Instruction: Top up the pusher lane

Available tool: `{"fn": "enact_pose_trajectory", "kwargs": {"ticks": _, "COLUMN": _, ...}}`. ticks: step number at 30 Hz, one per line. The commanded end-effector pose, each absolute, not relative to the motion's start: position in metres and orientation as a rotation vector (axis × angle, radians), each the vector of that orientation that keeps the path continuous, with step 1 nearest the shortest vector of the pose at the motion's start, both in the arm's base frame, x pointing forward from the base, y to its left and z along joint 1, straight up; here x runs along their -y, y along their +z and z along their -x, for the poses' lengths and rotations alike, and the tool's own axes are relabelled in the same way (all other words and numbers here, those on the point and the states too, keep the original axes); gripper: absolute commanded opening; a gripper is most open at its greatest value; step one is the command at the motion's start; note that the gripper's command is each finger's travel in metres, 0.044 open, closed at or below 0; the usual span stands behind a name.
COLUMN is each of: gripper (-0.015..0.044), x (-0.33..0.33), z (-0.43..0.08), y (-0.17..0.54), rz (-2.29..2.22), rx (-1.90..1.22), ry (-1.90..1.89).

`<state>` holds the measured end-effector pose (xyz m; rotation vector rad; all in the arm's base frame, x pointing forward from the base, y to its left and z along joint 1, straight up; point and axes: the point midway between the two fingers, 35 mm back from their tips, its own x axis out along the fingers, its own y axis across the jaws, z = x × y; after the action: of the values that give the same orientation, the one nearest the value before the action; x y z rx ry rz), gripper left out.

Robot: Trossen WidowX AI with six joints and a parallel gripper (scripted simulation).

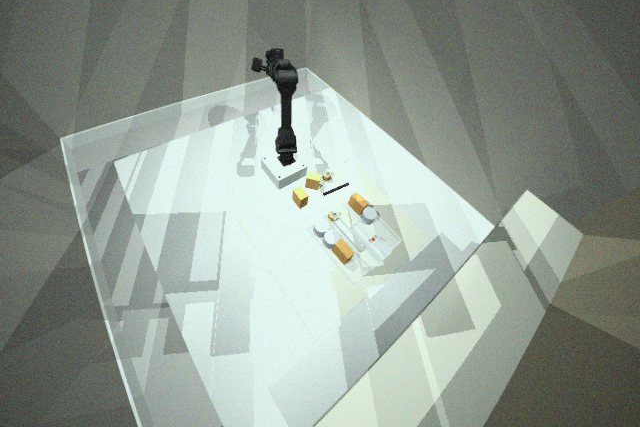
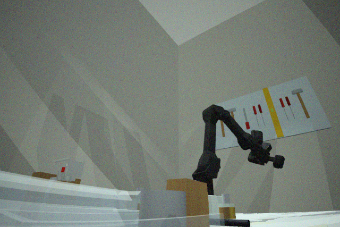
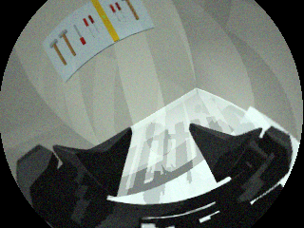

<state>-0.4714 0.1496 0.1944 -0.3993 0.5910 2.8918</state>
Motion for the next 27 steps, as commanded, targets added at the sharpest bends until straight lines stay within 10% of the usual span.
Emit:
{"fn": "enact_pose_trajectory", "kwargs": {"ticks": 1, "gripper": 0.0426, "x": -0.152, "z": 0.47, "y": 0.194, "rz": 0.401, "rx": -0.598, "ry": 2.882}}
{"fn": "enact_pose_trajectory", "kwargs": {"ticks": 27, "gripper": 0.044, "x": -0.362, "z": 0.107, "y": 0.111, "rz": 0.179, "rx": -1.351, "ry": 1.27}}
